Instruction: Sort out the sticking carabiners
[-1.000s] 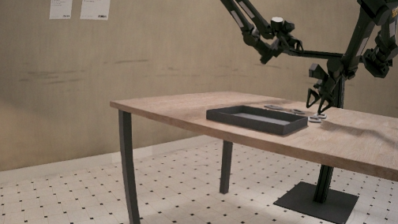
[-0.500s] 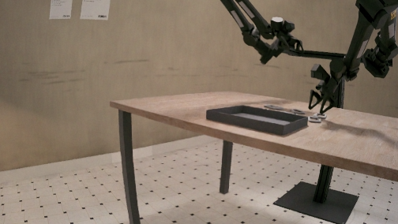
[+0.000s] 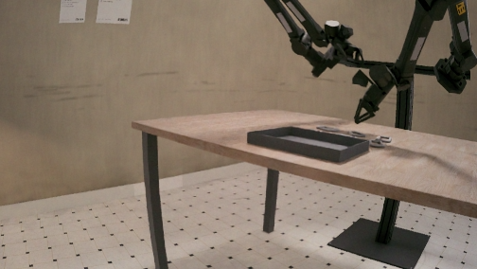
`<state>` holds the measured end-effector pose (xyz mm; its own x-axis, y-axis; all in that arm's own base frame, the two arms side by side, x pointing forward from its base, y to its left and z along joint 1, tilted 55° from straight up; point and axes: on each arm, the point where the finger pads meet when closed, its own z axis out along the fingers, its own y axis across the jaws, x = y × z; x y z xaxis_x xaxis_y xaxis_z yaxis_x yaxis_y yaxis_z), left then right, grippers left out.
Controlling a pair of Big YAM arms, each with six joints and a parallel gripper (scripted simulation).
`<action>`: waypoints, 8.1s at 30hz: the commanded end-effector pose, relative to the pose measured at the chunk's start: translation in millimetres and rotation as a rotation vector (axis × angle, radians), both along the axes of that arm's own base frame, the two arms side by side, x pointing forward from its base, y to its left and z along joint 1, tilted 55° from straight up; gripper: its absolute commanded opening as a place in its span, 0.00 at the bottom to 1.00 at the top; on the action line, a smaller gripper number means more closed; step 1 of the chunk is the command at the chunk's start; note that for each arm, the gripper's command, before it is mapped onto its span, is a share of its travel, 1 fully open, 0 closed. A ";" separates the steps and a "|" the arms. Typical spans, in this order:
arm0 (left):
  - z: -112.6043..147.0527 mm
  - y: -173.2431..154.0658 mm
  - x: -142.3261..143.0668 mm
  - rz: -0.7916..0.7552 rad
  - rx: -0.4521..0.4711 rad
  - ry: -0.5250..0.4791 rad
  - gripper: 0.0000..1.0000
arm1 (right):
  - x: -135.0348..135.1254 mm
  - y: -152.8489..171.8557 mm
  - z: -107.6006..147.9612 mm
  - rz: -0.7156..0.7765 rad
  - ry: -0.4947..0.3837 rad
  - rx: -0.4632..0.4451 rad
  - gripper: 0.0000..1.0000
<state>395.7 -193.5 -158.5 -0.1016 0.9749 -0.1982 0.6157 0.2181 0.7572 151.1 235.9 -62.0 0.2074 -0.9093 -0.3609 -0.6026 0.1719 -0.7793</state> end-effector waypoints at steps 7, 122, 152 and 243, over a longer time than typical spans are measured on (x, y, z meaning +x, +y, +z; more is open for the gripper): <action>-63.2 -33.7 -21.4 -0.199 0.383 0.237 0.79 | 0.4 3.5 1.5 -0.001 -0.003 0.018 1.00; -78.9 2.3 -38.8 0.026 0.058 0.003 1.00 | 0.4 3.5 1.5 -0.001 -0.003 0.018 1.00; -88.2 -31.9 -38.7 -0.152 0.381 0.082 0.30 | 0.4 3.5 1.5 -0.001 -0.003 0.018 1.00; -82.8 9.9 -44.9 -0.299 1.201 0.395 0.01 | 0.4 3.5 1.5 -0.001 -0.003 0.018 1.00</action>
<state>357.6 -167.4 -254.4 0.3029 0.5105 0.8048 0.7586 -0.6403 0.1207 151.1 235.9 -62.0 0.2074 -0.9093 -0.3609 -0.6026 0.1719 -0.7793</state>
